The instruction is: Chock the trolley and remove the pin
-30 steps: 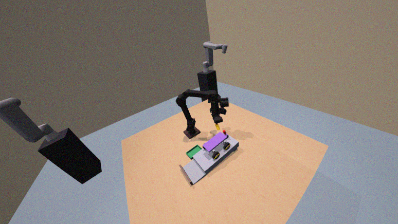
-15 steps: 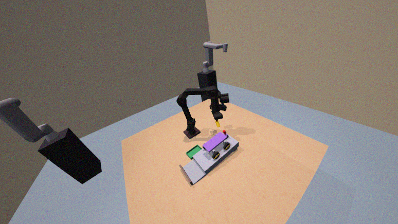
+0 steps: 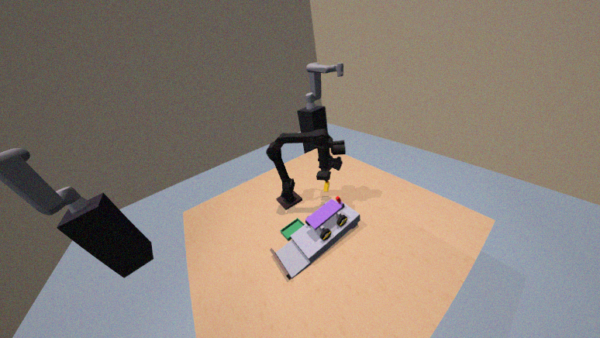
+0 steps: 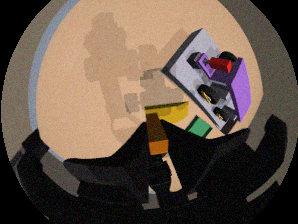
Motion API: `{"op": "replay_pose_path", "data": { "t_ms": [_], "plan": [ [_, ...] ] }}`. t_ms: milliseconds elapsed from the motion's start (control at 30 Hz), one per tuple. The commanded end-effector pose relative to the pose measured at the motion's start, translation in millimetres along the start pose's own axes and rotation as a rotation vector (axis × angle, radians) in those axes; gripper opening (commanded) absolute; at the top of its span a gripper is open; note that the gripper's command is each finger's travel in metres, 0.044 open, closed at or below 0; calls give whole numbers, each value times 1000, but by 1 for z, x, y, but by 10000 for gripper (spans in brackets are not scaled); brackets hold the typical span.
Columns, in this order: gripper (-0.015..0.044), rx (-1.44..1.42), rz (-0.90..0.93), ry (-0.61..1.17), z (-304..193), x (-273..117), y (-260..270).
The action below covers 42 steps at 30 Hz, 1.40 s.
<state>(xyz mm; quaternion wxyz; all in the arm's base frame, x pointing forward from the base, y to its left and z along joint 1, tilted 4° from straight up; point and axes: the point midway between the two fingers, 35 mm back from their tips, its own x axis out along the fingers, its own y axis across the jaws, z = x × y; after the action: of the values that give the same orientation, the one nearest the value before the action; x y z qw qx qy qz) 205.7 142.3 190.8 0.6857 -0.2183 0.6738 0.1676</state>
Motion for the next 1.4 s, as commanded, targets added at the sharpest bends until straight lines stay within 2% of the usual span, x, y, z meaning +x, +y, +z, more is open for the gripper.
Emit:
{"op": "replay_pose_path", "data": {
  "t_ms": [0, 1367],
  "plan": [
    [0, 150, 4, 1, 0, -1, 1],
    [0, 1538, 6, 4, 0, -1, 0]
  ]
}}
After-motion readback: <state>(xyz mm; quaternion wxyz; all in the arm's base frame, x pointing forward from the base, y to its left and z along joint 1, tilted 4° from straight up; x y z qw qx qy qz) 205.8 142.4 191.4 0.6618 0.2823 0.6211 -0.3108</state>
